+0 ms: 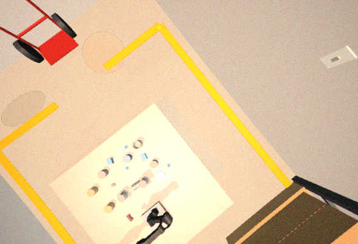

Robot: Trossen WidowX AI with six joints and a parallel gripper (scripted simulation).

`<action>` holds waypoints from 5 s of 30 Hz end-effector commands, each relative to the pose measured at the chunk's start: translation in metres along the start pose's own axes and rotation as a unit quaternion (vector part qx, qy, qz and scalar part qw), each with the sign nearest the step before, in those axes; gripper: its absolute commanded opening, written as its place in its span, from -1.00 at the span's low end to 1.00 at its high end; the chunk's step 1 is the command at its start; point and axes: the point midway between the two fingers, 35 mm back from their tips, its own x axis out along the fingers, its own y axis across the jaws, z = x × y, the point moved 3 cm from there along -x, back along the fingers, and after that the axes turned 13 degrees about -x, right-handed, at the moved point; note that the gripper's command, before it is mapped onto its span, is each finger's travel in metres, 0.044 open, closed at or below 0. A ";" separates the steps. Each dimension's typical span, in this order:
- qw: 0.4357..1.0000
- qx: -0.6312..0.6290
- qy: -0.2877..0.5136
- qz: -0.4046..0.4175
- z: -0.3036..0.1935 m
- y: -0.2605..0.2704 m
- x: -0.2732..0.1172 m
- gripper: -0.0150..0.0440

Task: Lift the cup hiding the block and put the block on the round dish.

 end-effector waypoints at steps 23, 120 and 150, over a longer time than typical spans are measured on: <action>0.898 -0.176 -0.297 -0.274 0.105 -0.058 -0.091 1.00; 0.594 -0.313 0.380 -0.636 0.219 -0.205 -0.287 1.00; 0.591 -0.340 0.448 -0.578 0.230 -0.258 -0.283 1.00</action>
